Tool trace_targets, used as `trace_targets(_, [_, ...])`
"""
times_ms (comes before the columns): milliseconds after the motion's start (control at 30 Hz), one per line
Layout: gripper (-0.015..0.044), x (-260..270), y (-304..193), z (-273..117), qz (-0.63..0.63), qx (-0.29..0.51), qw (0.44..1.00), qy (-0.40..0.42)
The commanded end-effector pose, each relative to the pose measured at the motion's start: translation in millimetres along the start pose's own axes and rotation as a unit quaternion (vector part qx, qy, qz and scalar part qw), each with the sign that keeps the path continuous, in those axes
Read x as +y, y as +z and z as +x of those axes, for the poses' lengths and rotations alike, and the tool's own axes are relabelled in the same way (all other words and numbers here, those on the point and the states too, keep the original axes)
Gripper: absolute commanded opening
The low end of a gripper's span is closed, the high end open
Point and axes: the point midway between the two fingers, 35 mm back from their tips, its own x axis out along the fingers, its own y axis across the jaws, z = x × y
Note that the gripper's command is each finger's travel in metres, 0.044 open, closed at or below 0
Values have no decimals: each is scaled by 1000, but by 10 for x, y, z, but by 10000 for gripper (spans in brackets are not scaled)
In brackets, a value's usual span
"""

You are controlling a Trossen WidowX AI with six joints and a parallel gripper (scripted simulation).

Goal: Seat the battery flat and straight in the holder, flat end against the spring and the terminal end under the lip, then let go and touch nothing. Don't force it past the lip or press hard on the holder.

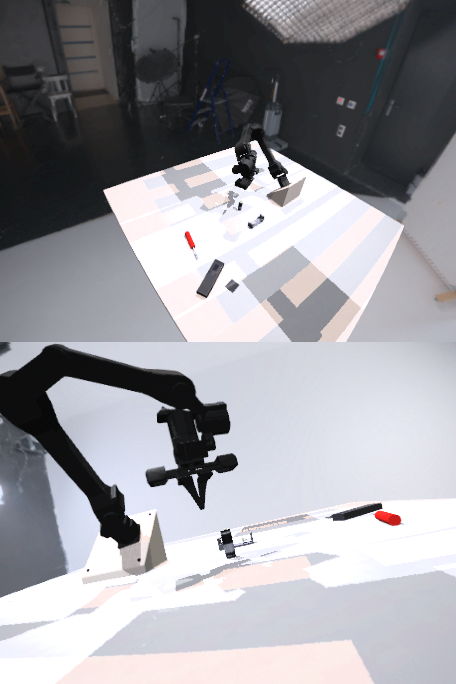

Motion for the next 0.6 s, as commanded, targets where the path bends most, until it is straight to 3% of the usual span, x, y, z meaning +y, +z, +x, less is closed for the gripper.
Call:
trace_targets(0, [0, -6, 9, 235, -3, -2, 1000, -7])
trace_targets(233, [0, -48, 24, 737, -2, -6, 1000, -9])
trace_targets(567, [0, 37, 34, 745, -2, -6, 1000, -9])
